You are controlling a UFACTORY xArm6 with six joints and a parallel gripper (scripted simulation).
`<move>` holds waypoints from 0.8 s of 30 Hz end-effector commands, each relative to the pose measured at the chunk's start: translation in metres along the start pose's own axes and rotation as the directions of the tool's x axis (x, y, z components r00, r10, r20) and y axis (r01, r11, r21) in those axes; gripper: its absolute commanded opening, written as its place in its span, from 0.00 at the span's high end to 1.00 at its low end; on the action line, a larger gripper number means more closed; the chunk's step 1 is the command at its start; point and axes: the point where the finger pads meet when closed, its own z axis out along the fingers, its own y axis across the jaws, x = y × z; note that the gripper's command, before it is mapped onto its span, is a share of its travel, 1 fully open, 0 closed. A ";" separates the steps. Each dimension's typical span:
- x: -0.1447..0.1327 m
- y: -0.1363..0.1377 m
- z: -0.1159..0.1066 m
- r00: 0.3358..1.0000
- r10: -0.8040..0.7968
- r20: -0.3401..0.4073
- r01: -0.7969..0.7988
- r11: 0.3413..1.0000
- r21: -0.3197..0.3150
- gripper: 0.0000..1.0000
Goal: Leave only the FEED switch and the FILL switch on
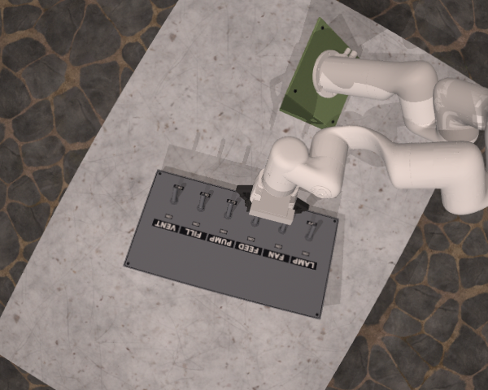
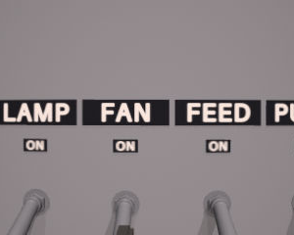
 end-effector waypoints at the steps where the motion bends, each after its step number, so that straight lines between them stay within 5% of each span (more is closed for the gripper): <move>1: 0.002 0.013 -0.001 1.000 -0.002 -0.002 0.002 1.000 -0.001 0.00; 24: 0.002 0.050 -0.001 1.000 -0.002 -0.002 0.002 1.000 -0.001 0.00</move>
